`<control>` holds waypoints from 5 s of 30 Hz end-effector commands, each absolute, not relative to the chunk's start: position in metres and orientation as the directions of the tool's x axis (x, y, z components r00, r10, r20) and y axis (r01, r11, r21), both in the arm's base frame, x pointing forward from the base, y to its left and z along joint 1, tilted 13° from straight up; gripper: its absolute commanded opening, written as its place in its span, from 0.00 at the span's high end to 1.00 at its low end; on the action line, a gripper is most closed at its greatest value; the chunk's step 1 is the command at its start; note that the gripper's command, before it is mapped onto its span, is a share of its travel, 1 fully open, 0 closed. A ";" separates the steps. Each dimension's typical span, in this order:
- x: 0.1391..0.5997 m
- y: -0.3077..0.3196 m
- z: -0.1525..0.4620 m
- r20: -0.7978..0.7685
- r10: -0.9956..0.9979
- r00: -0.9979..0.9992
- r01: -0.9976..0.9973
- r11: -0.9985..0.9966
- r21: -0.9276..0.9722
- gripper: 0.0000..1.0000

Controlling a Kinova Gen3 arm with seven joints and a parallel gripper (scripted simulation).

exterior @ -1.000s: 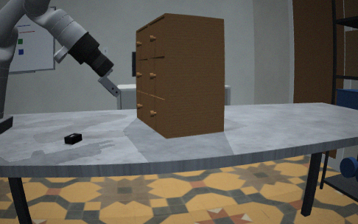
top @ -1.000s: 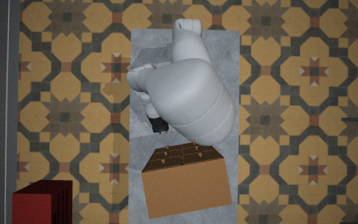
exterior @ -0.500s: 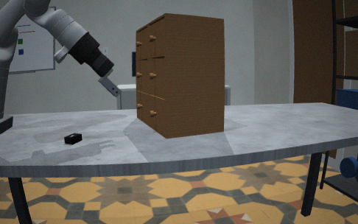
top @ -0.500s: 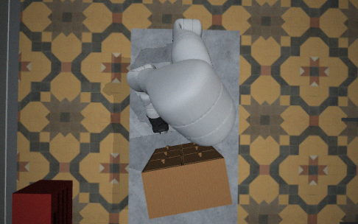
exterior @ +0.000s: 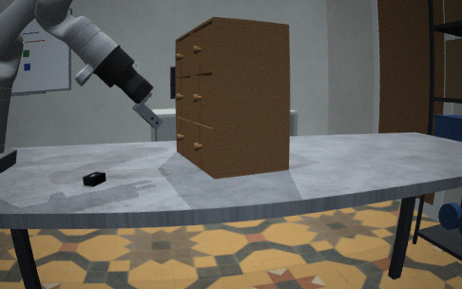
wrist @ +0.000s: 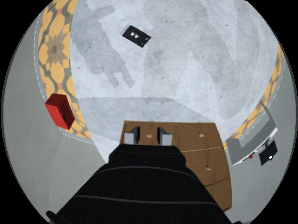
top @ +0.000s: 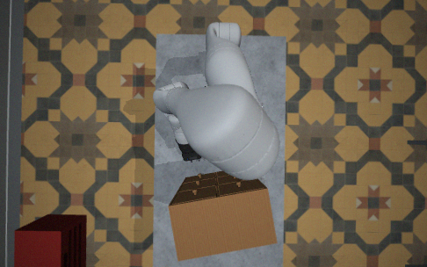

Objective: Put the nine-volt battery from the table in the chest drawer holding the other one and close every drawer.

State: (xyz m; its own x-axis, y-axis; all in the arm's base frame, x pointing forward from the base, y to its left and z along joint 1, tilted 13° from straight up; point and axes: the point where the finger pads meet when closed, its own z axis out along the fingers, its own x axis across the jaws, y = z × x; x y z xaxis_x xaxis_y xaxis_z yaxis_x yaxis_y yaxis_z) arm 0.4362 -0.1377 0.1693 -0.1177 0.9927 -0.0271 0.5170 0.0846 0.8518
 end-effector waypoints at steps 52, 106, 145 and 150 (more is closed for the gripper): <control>0.499 -0.129 0.125 -0.026 0.992 -0.123 0.523 0.088 0.848 0.33; 0.499 -0.130 0.126 -0.026 0.992 -0.123 0.523 0.088 0.848 0.33; 0.501 -0.129 0.126 -0.026 0.992 -0.123 0.523 0.088 0.848 0.33; 0.504 -0.129 0.127 -0.026 0.992 -0.123 0.523 0.088 0.848 0.33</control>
